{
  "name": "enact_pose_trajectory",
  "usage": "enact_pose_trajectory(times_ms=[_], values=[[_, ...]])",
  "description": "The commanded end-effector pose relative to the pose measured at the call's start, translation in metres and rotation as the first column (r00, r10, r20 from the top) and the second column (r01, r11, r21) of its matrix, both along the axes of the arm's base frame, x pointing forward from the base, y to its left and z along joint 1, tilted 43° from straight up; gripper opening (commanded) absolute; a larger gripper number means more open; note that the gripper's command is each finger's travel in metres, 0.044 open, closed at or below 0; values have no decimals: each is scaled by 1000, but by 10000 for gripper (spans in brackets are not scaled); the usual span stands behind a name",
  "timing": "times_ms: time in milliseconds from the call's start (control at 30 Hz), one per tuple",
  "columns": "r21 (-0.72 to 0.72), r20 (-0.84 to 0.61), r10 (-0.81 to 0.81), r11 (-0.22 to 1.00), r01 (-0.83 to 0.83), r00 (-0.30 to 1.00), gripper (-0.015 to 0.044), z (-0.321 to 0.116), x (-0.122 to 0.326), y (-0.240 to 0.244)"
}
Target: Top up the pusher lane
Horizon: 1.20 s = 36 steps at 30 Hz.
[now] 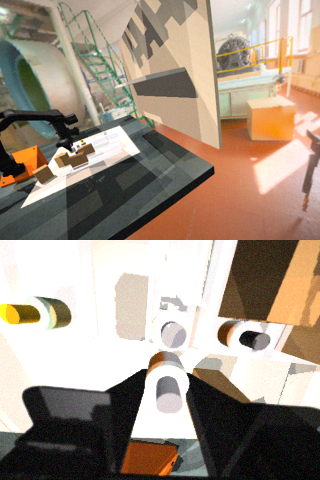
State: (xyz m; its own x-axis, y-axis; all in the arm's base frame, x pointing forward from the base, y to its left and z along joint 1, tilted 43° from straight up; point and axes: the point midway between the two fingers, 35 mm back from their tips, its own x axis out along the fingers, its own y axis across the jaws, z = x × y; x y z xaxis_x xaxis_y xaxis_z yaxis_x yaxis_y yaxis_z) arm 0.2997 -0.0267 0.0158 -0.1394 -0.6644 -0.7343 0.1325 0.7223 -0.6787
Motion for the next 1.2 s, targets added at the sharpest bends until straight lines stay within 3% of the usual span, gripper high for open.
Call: enact_pose_trajectory(times_ms=[0,1167], values=[[-2,0,4,1000,-4,1000,0,-1,3,0],[-2,1,4,1000,-4,1000,0,-2,17,-3]])
